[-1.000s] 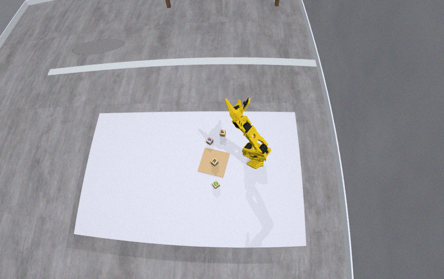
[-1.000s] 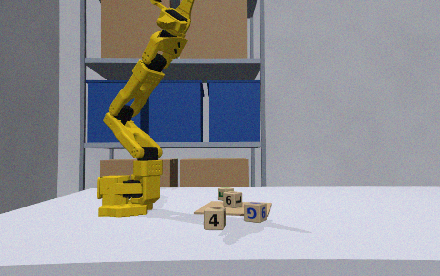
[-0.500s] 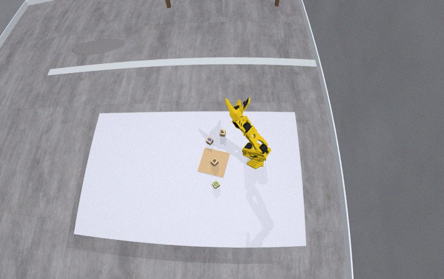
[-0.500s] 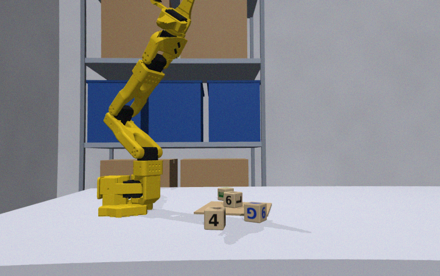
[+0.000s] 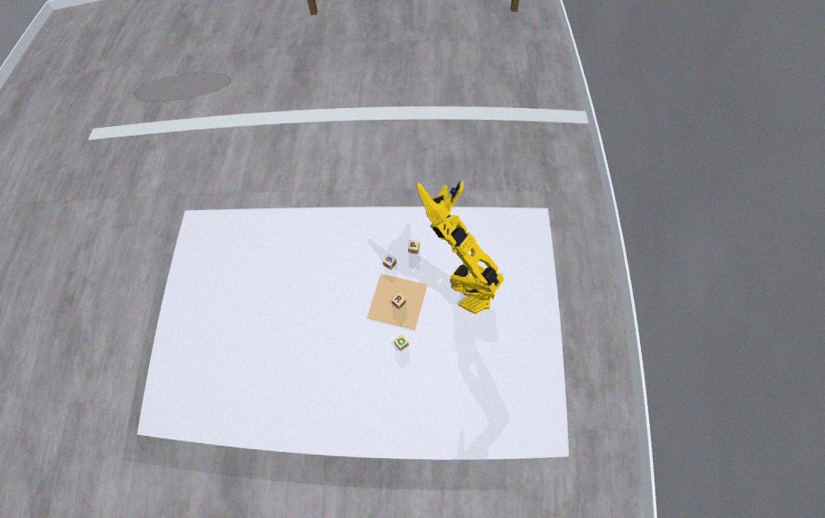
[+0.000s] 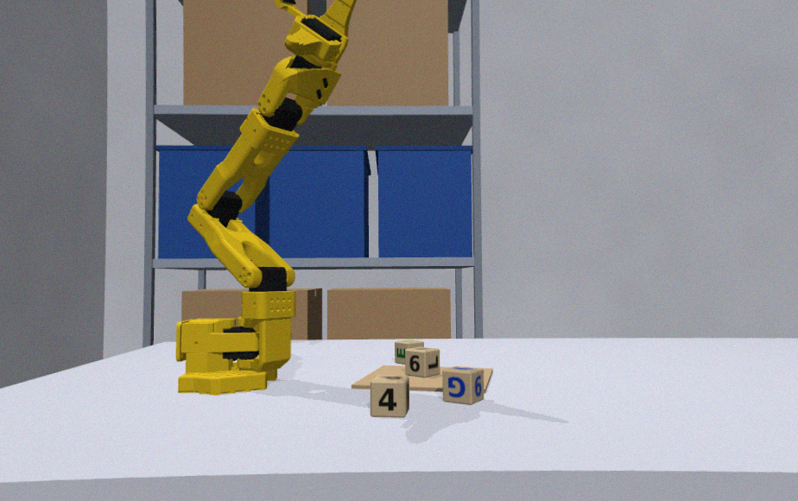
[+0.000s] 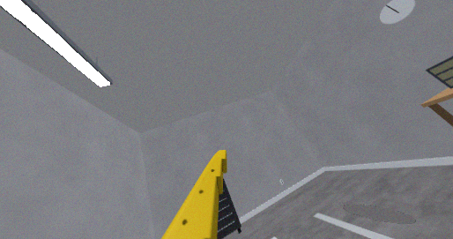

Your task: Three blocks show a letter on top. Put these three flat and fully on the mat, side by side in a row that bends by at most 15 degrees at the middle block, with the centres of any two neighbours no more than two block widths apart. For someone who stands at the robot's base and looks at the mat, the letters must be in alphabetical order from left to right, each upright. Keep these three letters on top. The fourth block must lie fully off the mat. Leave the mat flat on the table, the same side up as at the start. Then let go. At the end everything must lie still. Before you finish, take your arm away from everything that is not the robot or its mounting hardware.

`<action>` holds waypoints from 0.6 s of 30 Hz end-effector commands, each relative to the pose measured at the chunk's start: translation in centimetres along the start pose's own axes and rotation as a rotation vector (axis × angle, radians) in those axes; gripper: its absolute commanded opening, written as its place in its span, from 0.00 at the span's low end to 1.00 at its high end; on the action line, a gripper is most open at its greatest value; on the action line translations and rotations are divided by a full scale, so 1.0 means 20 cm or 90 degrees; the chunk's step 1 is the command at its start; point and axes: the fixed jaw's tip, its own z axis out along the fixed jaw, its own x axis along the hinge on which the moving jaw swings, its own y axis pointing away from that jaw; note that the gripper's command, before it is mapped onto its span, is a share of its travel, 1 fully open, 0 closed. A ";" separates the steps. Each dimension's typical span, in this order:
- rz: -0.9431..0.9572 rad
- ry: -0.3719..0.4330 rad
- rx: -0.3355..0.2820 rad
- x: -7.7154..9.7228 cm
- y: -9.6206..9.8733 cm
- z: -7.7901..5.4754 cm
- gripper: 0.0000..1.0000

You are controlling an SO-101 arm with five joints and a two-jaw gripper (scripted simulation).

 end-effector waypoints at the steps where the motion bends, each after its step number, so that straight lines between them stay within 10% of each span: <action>1: -0.004 -0.007 -0.014 -0.04 0.05 0.00 1.00; 18: -0.013 0.063 0.014 0.06 0.01 0.00 1.00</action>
